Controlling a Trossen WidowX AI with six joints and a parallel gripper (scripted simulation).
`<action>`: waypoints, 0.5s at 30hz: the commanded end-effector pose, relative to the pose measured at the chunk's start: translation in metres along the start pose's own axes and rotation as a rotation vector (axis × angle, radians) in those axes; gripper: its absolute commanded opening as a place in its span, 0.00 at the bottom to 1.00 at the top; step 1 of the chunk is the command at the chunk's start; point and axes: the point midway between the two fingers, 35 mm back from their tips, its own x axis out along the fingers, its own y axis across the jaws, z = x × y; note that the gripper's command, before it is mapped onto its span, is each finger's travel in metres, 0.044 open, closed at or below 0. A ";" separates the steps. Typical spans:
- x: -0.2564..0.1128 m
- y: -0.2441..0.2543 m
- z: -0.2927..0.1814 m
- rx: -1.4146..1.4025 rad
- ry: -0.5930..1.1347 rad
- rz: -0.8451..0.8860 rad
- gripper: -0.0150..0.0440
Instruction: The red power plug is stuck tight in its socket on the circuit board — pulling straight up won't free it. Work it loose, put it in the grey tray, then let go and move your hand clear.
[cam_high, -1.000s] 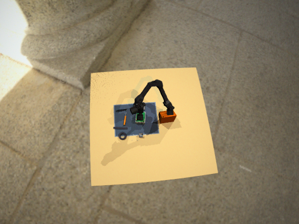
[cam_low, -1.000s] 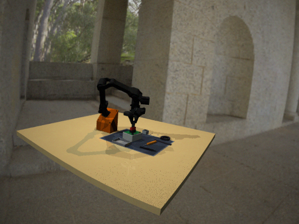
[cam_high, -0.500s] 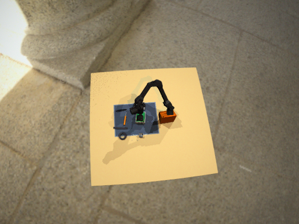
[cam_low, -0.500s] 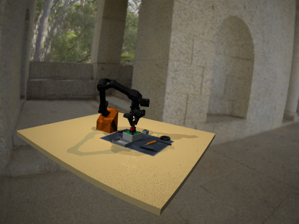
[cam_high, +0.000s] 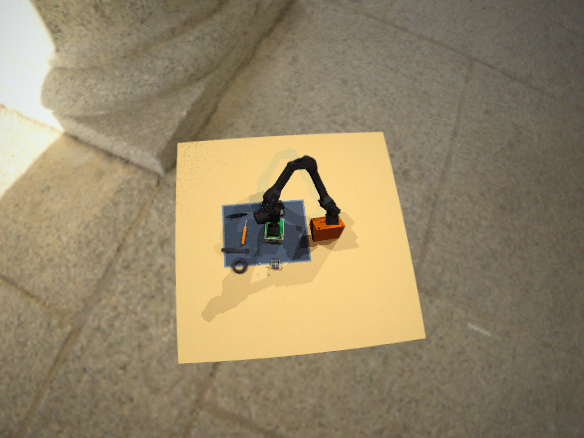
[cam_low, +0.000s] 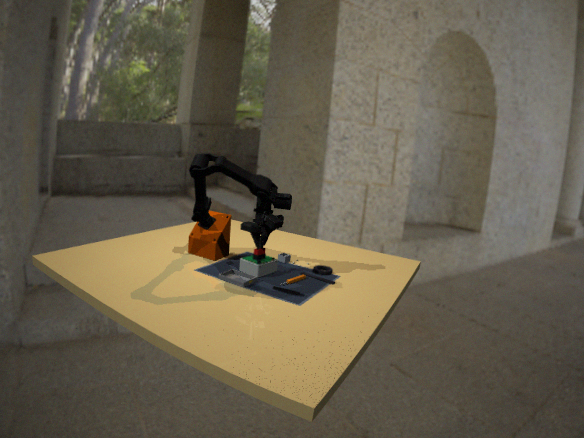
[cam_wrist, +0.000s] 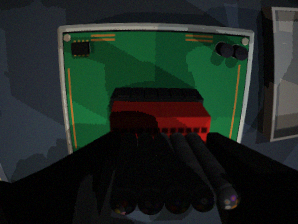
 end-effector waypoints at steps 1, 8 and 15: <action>0.001 0.002 0.000 -0.002 0.000 0.004 0.25; -0.002 0.002 0.000 -0.002 0.000 0.005 0.25; -0.013 0.006 0.000 -0.003 0.000 -0.046 0.25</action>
